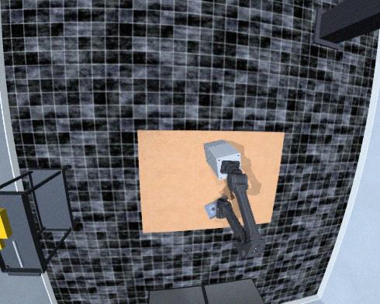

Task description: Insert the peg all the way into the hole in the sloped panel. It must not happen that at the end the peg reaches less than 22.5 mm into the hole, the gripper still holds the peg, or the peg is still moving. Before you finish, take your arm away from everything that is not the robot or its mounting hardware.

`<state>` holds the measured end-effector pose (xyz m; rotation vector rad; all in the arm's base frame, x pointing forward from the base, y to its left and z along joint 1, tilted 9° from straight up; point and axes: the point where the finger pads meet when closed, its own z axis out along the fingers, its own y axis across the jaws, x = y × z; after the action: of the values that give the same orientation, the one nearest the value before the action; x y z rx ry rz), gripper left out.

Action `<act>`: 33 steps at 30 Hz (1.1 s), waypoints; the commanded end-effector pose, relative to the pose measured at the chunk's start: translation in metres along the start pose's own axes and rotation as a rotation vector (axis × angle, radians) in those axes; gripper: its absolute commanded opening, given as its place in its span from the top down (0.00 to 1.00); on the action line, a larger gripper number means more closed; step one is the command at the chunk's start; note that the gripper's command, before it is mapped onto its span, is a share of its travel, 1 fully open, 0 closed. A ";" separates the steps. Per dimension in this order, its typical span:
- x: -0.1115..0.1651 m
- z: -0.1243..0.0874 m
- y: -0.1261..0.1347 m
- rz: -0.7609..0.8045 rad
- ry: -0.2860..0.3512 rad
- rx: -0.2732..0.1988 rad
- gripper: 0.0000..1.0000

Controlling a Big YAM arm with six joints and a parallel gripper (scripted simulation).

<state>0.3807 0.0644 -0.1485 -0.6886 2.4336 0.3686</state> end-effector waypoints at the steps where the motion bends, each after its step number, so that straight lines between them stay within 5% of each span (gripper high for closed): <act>1: 0.007 -0.002 -0.009 -0.001 -0.019 0.013 1.00; 33: 0.016 -0.033 -0.046 -0.013 -0.205 0.058 1.00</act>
<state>0.3869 0.0154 -0.1331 -0.6177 2.2421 0.3606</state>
